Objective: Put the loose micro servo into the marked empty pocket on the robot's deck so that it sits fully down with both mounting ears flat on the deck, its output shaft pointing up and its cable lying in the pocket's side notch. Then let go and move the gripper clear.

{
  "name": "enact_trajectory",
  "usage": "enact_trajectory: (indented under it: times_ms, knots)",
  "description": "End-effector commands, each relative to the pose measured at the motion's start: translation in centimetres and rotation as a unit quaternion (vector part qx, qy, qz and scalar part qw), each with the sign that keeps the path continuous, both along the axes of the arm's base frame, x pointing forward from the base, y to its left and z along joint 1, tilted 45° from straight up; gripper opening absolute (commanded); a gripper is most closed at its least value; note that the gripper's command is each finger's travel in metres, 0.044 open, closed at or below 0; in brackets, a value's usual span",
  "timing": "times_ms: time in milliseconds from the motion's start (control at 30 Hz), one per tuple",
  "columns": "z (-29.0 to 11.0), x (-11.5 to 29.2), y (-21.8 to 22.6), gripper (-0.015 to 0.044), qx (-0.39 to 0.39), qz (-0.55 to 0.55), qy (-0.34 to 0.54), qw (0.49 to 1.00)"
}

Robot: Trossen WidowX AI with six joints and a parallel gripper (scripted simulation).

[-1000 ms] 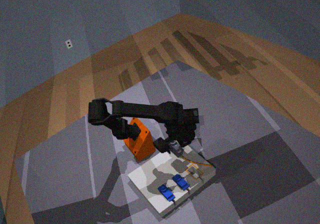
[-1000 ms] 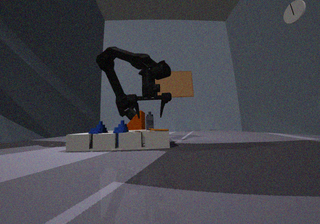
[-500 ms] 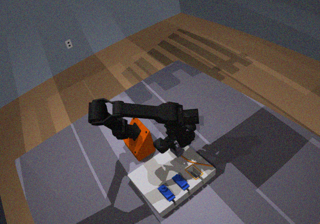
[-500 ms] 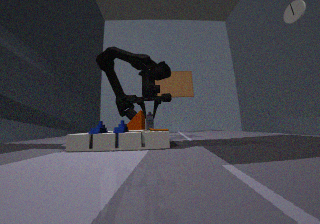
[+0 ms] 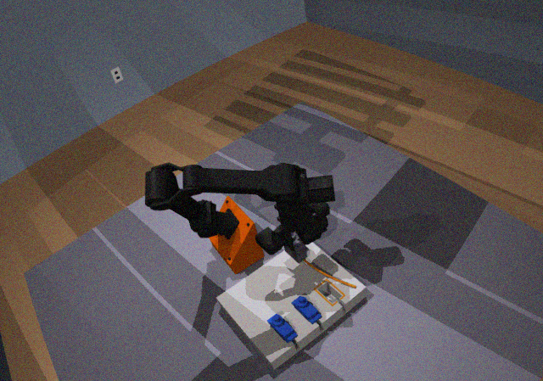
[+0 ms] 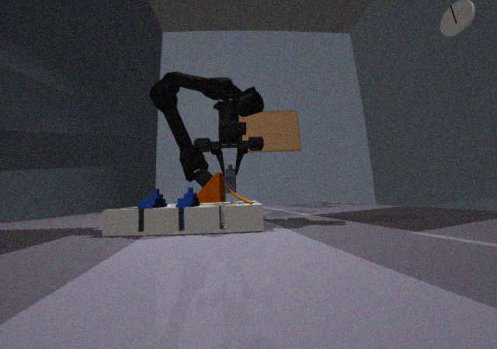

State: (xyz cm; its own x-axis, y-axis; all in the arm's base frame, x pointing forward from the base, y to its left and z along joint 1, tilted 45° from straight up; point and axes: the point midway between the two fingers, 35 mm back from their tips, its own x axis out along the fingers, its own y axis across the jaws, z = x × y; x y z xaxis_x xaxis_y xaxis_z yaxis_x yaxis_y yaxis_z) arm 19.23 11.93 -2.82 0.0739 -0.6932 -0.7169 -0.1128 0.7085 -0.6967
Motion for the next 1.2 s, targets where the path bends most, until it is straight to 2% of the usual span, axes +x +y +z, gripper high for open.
enact_trajectory:
  times_ms: [0, 367, 800, 1167]
  knots:
    - [0.2, 0.1, 0.2, 0.0, 0.003, -0.003, 0.0, 1.0]
    - [-0.7, 2.5, 1.4, 0.0, 0.004, -0.003, -0.001, 1.0]
    - [0.7, 3.1, 0.0, 0.0, 0.003, -0.003, -0.001, 1.0]
    - [0.6, 7.2, 0.5, 0.0, 0.003, -0.003, -0.002, 1.0]
